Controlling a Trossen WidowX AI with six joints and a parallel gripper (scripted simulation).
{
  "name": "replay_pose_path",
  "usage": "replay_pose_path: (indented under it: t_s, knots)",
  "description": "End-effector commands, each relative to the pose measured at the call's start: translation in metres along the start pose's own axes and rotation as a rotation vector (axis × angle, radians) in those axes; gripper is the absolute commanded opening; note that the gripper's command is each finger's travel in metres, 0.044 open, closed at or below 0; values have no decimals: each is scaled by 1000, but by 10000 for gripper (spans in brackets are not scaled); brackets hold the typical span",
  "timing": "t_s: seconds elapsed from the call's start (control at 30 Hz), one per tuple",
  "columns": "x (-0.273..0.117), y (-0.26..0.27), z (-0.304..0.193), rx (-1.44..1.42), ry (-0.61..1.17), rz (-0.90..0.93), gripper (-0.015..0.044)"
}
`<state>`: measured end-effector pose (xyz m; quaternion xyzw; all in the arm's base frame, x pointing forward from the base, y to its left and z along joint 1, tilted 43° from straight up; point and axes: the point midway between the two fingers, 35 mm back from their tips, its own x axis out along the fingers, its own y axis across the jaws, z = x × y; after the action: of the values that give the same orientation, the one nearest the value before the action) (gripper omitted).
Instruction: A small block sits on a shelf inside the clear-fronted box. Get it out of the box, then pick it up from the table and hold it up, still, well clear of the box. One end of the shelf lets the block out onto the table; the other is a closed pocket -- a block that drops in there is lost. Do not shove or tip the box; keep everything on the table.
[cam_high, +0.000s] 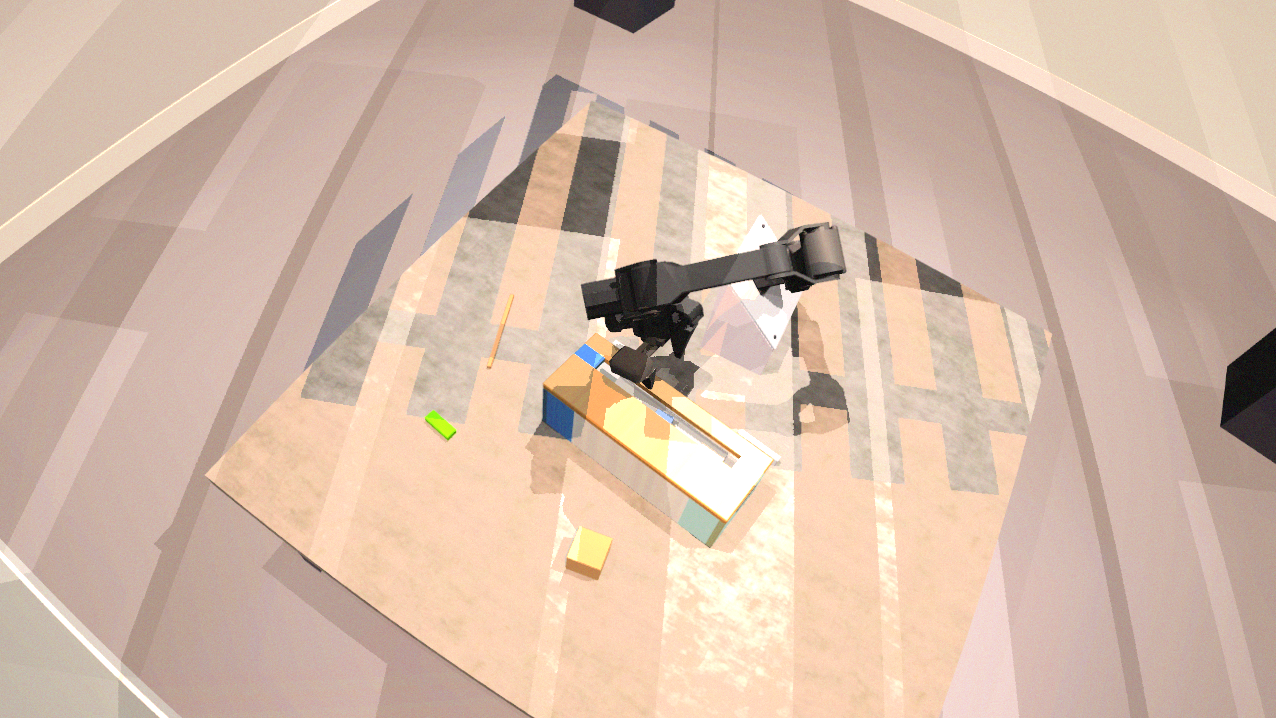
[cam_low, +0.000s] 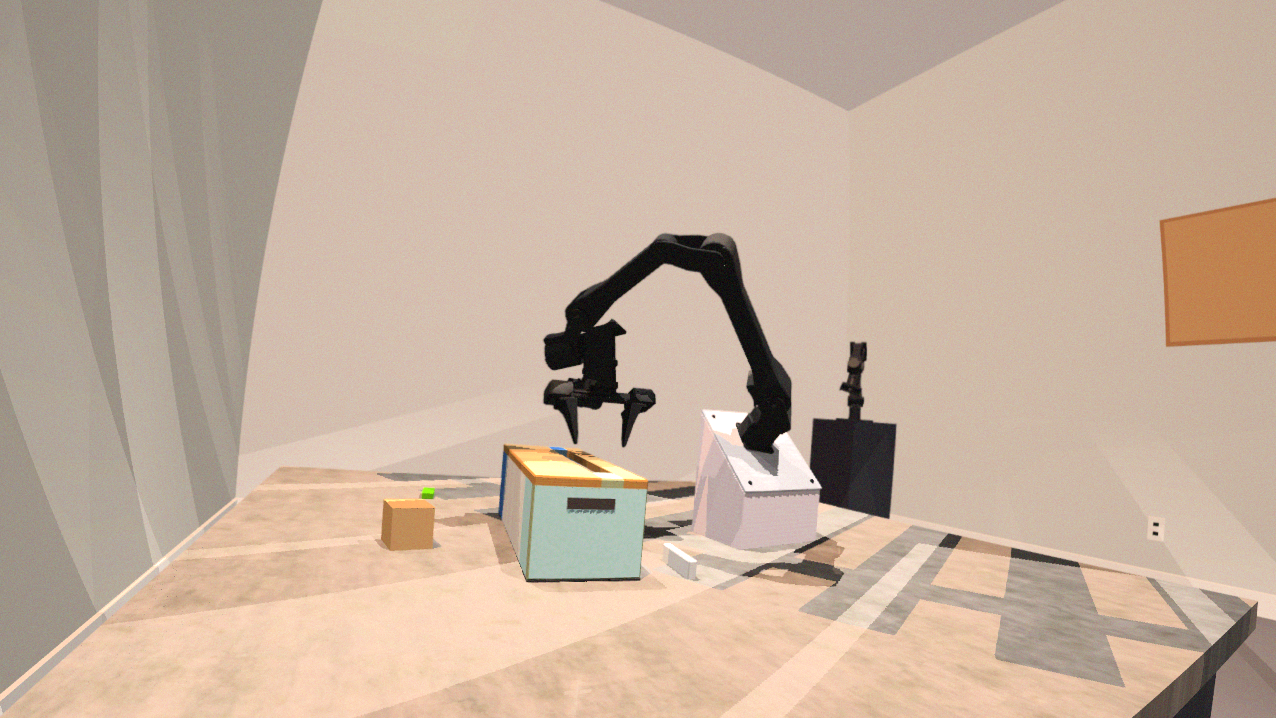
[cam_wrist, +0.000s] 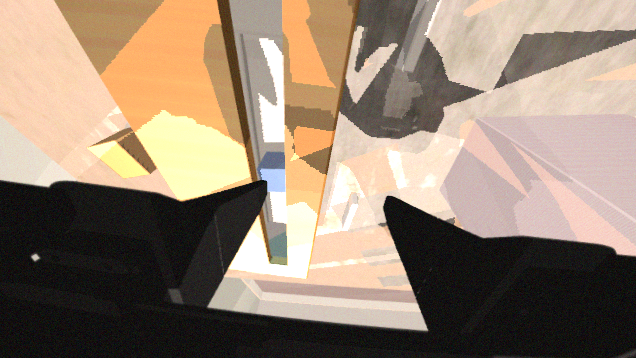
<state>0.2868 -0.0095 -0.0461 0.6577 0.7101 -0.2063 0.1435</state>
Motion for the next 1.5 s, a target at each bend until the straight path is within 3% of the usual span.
replay_pose_path:
  t_s: [0.0,1.47]
  knots:
    - [7,0,2,8,5,1,400]
    - [64,0,13,2,5,-1,400]
